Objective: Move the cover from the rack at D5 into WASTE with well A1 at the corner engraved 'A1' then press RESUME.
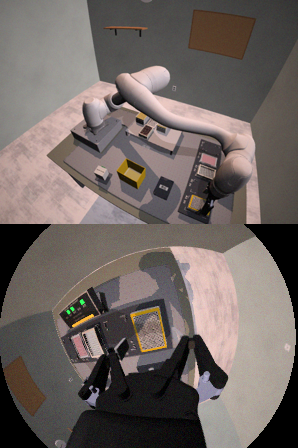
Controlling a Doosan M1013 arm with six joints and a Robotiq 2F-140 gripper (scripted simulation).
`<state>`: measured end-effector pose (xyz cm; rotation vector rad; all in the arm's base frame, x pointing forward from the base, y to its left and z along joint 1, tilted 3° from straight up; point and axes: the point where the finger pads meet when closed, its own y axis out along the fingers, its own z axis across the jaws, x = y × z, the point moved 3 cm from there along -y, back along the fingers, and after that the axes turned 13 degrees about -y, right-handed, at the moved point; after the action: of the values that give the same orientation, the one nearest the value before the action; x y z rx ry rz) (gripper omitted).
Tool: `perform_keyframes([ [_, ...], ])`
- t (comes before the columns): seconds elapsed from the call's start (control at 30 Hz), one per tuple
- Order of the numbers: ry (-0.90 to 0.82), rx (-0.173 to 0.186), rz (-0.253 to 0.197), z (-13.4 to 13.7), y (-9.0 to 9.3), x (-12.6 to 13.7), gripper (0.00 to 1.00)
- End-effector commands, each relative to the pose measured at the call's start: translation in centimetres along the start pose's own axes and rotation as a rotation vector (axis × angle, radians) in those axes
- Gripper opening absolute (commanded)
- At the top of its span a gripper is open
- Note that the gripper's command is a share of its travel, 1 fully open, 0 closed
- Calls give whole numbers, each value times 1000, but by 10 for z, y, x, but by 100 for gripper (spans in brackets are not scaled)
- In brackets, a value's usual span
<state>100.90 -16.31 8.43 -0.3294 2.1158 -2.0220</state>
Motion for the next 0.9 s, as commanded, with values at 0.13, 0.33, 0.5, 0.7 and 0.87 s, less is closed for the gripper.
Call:
perform_keyframes([
  [0.13,0,0,0,0,0,0,77],
  [0.33,0,0,0,0,0,0,77],
  [0.5,0,0,0,0,0,0,77],
  [0.7,0,0,0,0,-14,0,77],
  [0.87,0,0,0,0,-30,0,77],
])
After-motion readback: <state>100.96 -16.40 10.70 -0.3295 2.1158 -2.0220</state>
